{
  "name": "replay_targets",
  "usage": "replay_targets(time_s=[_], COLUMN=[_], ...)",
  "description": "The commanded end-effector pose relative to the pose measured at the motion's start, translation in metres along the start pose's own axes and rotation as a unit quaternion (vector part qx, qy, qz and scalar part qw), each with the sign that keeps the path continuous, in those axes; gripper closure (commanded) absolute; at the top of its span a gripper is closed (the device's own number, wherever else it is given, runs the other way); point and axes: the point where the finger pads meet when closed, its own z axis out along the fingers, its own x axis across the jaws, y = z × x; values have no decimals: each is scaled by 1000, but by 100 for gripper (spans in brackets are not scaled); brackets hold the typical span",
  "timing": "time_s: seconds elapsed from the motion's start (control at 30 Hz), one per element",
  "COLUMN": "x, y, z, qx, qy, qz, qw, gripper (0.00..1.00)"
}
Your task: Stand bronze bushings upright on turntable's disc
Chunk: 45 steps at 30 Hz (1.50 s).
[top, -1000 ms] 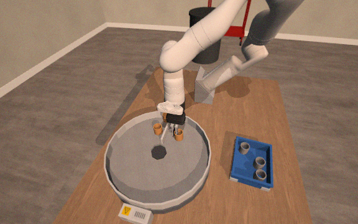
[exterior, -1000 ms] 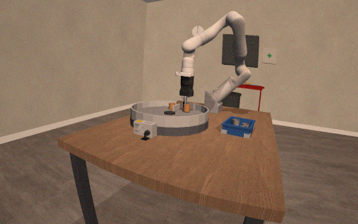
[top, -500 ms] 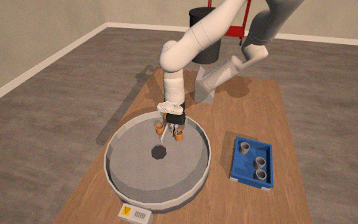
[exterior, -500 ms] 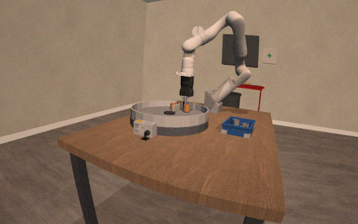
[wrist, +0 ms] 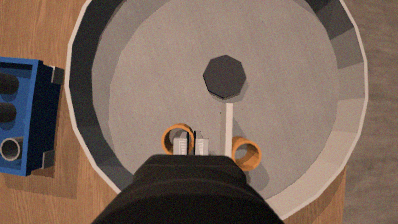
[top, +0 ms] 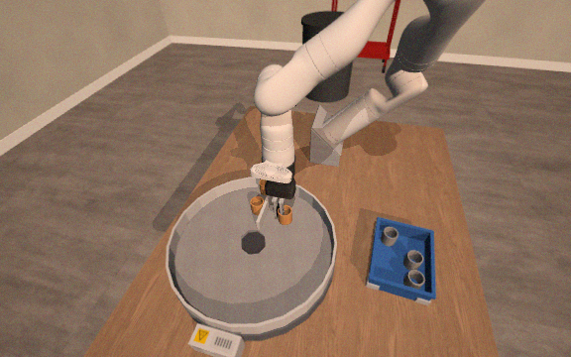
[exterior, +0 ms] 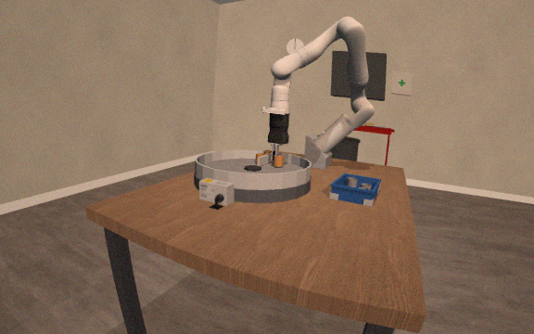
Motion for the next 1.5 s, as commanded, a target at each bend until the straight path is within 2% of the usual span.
replay_targets(time_s=[0.0,1.47], x=[0,0], y=[0,1], z=[1,7], qx=[1,1], qy=[0,0], qz=[-2,-2], qw=[1000,1000], gripper=[100,100])
